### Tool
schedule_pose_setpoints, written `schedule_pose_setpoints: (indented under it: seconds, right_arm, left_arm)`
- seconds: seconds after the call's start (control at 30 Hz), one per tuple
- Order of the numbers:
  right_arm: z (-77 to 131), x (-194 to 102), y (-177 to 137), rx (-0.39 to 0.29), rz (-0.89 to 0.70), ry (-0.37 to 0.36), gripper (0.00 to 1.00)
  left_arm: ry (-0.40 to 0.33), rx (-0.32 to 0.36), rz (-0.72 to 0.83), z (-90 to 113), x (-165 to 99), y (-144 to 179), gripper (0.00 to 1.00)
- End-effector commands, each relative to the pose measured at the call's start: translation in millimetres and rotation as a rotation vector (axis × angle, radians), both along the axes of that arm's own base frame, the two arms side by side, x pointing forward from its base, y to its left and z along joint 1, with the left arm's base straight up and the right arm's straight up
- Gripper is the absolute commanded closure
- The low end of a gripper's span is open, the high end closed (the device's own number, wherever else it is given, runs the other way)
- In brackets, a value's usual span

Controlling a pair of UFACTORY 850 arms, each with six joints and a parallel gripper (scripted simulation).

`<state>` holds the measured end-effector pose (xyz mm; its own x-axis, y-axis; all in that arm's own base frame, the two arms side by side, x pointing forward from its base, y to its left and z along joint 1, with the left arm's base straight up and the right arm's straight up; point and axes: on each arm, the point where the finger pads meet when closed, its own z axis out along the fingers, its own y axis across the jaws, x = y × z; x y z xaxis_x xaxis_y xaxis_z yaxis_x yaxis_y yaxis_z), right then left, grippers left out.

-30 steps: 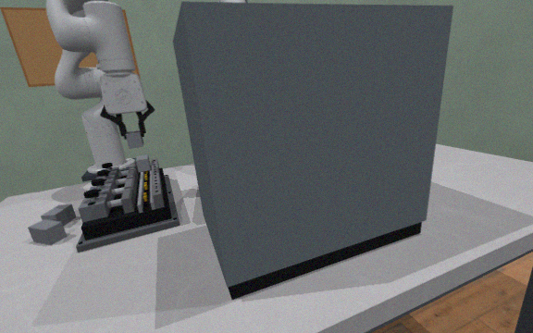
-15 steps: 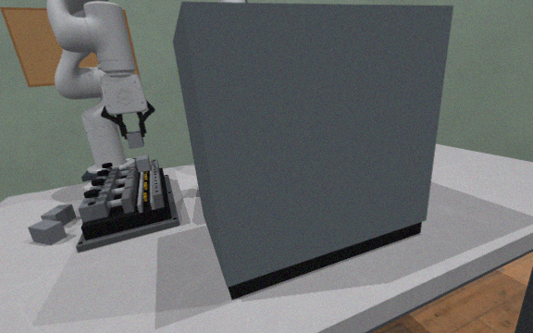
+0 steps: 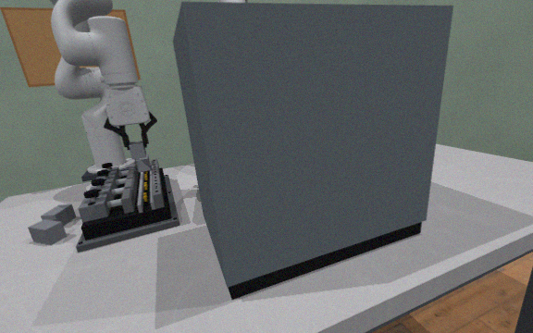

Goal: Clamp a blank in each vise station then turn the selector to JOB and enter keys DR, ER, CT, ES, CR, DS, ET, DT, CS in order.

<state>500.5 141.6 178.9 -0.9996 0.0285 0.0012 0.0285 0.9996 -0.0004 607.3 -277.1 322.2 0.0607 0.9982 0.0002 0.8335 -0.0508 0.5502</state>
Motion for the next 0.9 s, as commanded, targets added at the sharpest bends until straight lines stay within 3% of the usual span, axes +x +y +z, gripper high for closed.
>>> schedule_pose_setpoints:
  seconds: [0.0,0.37,0.87]
  right_arm:
    - [-8,2,0,0.001,0.000,-0.003,1.00]
    - [-40,2,0,0.001,0.000,-0.003,1.00]
    - [-45,2,0,0.001,-0.001,-0.003,1.00]
  left_arm:
    - [-0.002,-0.001,0.000,1,1,0,0.00]
    - [-0.002,-0.001,0.000,1,1,0,0.00]
    - [-0.002,-0.001,0.000,1,1,0,0.00]
